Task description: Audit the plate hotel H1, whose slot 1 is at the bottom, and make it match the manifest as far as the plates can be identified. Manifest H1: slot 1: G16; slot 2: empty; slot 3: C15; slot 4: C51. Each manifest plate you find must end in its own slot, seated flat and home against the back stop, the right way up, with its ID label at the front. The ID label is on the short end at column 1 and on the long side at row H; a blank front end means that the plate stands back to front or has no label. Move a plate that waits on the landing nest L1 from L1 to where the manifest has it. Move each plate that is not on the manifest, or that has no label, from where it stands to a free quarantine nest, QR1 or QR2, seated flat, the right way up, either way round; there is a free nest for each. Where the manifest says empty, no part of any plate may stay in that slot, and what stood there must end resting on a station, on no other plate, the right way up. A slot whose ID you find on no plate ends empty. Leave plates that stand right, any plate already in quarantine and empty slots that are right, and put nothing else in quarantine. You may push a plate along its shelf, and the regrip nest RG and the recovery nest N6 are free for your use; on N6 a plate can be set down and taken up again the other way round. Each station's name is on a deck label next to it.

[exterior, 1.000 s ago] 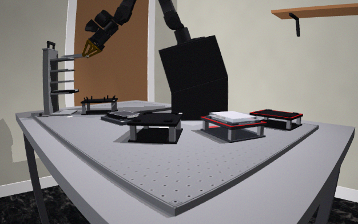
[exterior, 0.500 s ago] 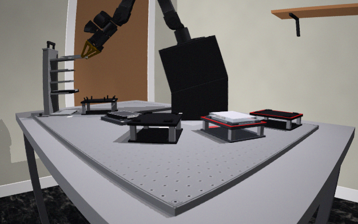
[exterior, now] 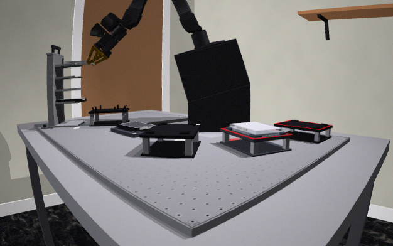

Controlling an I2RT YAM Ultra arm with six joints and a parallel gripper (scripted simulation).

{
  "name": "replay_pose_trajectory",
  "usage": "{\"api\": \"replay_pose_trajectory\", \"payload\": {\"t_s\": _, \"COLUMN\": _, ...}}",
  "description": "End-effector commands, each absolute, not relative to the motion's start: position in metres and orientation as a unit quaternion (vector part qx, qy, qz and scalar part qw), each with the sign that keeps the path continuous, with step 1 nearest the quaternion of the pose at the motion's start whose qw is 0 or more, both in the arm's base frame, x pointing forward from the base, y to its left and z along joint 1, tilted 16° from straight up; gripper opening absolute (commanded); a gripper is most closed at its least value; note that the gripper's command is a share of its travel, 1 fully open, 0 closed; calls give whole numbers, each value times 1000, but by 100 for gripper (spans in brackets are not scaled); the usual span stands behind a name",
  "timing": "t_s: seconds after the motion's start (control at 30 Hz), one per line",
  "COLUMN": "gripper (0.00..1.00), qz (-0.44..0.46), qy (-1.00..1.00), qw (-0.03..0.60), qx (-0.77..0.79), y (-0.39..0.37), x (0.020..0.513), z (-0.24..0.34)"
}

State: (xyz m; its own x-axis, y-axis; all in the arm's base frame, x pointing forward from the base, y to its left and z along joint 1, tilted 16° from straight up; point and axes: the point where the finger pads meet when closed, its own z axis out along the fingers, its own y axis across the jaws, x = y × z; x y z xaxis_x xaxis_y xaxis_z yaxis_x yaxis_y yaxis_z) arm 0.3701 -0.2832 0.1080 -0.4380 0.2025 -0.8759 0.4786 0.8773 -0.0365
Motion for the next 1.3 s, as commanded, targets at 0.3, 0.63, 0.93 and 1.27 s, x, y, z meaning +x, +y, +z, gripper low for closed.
{"api": "replay_pose_trajectory", "payload": {"t_s": 0.3, "gripper": 86, "qz": -144, "qy": 832, "qw": 495, "qx": 203, "y": -288, "x": 378, "z": 112}}
{"api": "replay_pose_trajectory", "payload": {"t_s": 0.63, "gripper": 86, "qz": -144, "qy": 832, "qw": 495, "qx": 203, "y": -290, "x": 380, "z": 112}}
{"api": "replay_pose_trajectory", "payload": {"t_s": 0.93, "gripper": 86, "qz": -144, "qy": 832, "qw": 495, "qx": 203, "y": -290, "x": 381, "z": 112}}
{"api": "replay_pose_trajectory", "payload": {"t_s": 1.27, "gripper": 86, "qz": -144, "qy": 832, "qw": 495, "qx": 203, "y": -290, "x": 381, "z": 112}}
